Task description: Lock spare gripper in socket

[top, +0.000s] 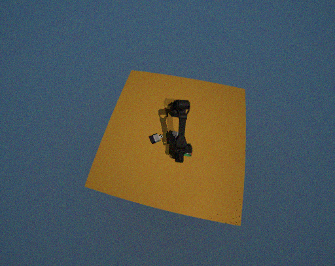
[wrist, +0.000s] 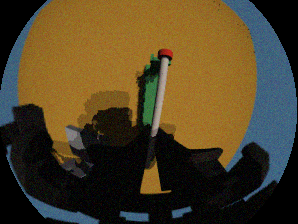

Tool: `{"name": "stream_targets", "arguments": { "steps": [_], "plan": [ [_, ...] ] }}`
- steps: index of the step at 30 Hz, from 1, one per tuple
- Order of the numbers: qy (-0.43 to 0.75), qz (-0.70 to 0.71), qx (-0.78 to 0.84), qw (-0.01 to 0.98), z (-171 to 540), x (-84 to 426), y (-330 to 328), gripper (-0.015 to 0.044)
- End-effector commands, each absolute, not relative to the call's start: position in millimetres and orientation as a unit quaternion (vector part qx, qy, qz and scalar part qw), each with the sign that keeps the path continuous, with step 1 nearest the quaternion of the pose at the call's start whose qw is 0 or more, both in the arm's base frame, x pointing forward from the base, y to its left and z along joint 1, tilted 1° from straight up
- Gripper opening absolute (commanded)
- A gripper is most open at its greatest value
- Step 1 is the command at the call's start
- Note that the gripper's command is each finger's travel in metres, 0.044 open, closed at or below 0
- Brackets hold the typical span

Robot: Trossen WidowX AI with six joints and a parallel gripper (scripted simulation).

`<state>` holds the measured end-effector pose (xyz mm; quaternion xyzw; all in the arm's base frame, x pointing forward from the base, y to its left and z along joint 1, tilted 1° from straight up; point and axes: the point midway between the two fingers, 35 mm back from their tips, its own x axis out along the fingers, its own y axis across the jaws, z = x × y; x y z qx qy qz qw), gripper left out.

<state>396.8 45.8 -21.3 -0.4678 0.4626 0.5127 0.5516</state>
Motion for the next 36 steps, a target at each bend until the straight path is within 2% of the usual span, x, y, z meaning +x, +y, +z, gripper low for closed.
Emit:
{"name": "stream_targets", "arguments": {
  "steps": [1, 36],
  "plan": [
    [0.464, 0.515, -0.467, 0.549, -27.1, 395.6, 45.7, 0.0],
    [0.463, 0.513, -0.468, 0.551, -22.8, 396.9, 45.8, 0.0]
  ]
}}
